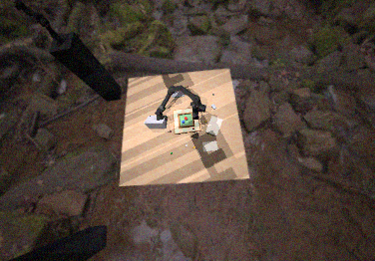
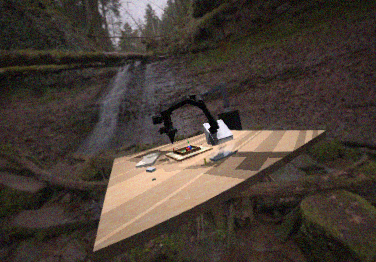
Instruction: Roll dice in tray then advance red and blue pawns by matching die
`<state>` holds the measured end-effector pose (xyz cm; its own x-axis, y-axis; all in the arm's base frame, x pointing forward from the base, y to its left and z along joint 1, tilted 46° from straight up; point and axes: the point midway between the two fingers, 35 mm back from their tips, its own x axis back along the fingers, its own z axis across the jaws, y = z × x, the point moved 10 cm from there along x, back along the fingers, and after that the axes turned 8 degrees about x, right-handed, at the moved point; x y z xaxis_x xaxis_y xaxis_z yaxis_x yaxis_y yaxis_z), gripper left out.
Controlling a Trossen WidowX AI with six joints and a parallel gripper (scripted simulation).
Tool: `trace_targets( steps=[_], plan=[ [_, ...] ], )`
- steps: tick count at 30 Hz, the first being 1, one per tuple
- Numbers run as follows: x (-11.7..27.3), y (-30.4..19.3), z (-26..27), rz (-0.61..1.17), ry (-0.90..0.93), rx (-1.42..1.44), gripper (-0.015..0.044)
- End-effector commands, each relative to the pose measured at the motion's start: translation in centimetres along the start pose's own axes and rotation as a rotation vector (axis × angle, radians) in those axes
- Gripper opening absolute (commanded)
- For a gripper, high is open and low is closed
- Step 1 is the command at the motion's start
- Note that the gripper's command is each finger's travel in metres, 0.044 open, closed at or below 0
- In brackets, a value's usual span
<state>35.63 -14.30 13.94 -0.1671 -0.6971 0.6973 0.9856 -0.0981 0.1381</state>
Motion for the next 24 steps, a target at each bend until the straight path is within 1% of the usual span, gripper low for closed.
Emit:
trace_targets(
  steps=[1,7,24],
  plan=[
    [2.6,-0.3,0.2,-0.003,-0.002,0.007,0.0000],
    [3.0,-0.5,0.4,-0.003,-0.002,0.006,0.0000],
    [0.5,-3.8,4.7,-0.003,-0.011,0.001,0.0000]
  ],
)
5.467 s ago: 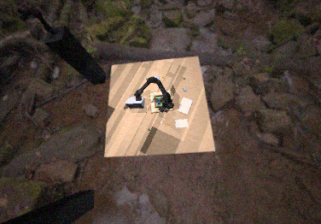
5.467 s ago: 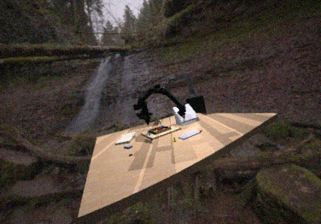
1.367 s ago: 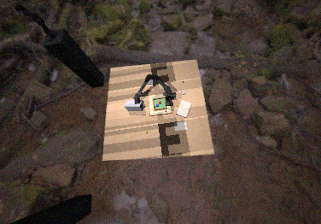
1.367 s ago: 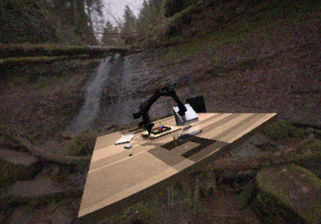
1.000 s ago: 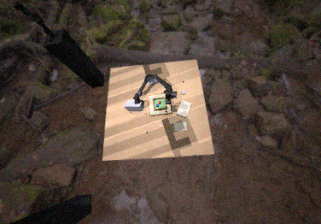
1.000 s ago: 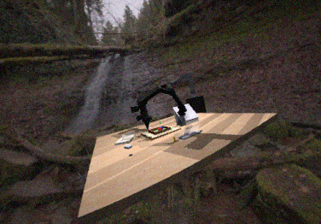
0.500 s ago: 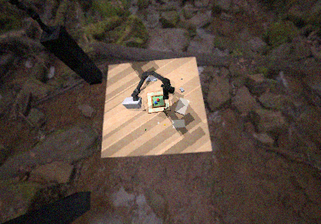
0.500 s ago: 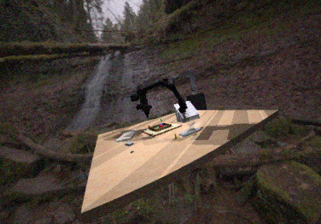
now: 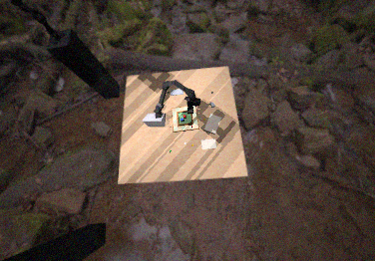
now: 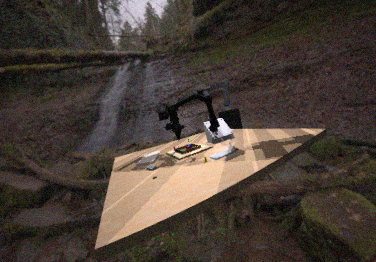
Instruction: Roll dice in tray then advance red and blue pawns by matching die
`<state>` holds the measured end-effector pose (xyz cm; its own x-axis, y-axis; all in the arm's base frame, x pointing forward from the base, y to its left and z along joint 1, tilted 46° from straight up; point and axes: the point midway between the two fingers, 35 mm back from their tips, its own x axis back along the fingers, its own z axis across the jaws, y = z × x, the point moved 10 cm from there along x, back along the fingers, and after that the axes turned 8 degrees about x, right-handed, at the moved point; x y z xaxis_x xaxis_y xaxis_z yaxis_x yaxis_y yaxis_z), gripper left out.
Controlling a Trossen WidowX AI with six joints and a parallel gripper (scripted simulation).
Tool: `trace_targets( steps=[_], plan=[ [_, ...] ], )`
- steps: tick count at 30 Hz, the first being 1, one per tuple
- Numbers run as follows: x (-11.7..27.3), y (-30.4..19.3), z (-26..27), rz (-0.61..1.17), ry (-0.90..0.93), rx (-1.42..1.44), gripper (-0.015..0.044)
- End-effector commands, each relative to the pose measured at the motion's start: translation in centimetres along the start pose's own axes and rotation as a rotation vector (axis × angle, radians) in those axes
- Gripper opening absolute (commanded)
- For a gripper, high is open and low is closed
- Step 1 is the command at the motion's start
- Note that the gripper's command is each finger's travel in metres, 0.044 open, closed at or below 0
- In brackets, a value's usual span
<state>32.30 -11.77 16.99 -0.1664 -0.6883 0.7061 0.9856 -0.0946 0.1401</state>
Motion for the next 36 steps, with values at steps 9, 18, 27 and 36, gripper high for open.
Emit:
trace_targets(
  steps=[9,18,27,36],
  plan=[
    [-1.8,-3.0,2.7,-0.004,0.003,-0.003,0.0000],
    [-3.4,-5.7,4.4,-0.003,0.007,-0.002,0.0000],
    [-4.9,-8.7,5.7,-0.001,0.014,-0.002,0.0000],
    [-6.2,-9.9,6.0,-0.001,0.016,-0.001,0.0000]
  ],
)
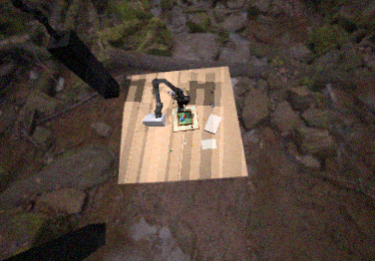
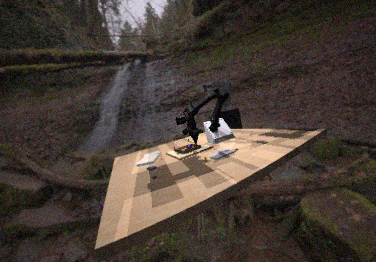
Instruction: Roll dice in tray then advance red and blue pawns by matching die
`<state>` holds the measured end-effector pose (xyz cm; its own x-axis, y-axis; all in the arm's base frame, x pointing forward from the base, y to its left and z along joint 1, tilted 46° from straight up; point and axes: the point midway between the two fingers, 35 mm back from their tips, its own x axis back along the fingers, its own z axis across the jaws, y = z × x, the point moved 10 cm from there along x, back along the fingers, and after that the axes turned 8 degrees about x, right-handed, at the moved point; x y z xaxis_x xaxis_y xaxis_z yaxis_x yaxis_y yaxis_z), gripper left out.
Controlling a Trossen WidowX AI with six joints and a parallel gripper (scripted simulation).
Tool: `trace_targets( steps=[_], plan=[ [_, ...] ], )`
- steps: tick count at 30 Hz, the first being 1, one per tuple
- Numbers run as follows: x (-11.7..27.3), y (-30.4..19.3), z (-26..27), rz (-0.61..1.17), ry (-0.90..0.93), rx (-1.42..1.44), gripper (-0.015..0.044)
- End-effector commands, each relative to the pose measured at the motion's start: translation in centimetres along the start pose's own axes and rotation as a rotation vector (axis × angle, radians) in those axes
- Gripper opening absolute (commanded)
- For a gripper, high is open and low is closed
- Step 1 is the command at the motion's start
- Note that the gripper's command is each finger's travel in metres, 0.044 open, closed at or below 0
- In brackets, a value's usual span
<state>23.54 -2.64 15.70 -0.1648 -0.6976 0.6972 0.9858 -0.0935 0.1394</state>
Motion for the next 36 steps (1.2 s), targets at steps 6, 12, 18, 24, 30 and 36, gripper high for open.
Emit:
trace_targets(
  steps=[6,12,18,24,30,36],
  plan=[
    [-3.0,-0.2,0.1,-0.002,0.005,-0.002,0.0000],
    [-3.4,-0.2,0.1,-0.002,0.006,-0.002,0.0000],
    [-4.1,-0.2,0.1,-0.002,0.006,-0.002,0.0000],
    [-5.0,-0.2,0.1,-0.002,0.006,-0.002,0.0000],
    [-4.5,-0.2,0.2,-0.005,0.006,0.005,0.0158],
    [-2.8,0.0,0.1,-0.003,0.002,0.003,0.0315]
  ],
)
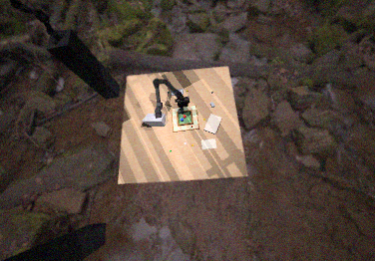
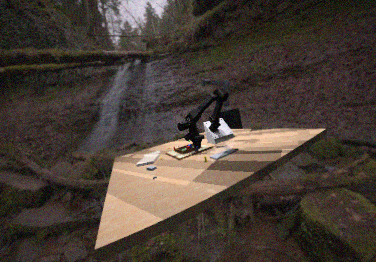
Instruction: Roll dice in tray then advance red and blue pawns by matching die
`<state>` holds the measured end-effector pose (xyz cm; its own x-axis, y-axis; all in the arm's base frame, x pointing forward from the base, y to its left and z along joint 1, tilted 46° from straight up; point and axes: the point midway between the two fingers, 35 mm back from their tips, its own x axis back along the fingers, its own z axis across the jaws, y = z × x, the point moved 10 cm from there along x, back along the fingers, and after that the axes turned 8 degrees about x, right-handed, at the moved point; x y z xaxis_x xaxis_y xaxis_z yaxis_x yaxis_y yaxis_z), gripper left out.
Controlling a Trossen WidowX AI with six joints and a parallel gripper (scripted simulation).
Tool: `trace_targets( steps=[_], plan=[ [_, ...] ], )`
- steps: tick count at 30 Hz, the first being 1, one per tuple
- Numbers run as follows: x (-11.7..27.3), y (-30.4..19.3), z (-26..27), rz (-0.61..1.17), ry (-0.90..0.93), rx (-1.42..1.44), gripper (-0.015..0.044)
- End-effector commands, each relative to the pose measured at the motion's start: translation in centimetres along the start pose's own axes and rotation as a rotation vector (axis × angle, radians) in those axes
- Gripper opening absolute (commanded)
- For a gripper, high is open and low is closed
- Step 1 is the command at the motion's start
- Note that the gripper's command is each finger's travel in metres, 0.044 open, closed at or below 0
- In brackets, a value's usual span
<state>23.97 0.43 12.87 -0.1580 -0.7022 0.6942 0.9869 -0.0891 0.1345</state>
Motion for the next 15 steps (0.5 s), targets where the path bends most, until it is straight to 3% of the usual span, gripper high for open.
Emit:
trace_targets(
  steps=[1,5,10,15],
  plan=[
    [2.7,0.2,-0.1,-0.009,-0.004,0.001,0.0341],
    [4.6,0.1,0.0,-0.009,-0.001,-0.001,0.0440],
    [5.4,0.0,-0.7,-0.010,-0.013,-0.001,0.0440],
    [8.4,-2.3,-5.3,-0.007,-0.060,0.001,0.0440]
  ],
)
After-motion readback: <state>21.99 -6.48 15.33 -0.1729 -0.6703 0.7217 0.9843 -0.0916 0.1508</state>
